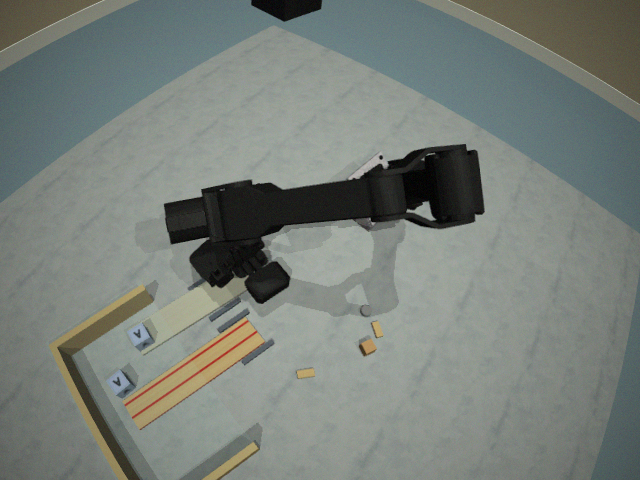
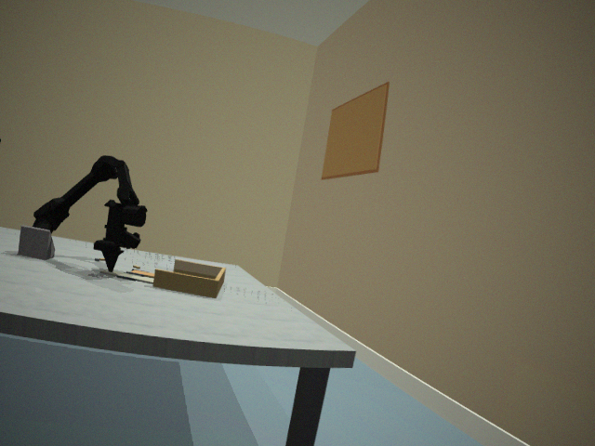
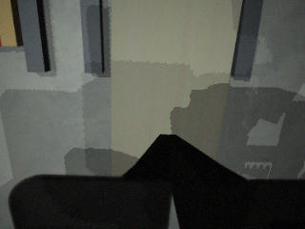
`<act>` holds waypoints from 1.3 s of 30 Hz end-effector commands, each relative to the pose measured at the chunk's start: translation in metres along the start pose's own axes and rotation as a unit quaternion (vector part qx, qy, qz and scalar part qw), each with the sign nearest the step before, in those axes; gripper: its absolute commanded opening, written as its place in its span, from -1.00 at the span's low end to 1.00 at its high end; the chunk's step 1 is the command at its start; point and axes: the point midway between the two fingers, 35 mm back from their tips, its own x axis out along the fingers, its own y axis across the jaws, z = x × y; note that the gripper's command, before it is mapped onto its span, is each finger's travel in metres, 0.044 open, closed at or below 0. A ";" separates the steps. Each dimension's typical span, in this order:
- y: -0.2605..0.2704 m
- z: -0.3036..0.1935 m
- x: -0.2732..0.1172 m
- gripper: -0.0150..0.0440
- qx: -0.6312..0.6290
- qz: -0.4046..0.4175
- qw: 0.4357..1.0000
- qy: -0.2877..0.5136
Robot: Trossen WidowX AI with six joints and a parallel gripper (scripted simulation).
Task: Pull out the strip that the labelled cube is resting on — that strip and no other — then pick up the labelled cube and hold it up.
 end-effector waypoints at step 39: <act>-0.003 -0.069 0.003 -0.49 0.003 -0.001 1.000 0.012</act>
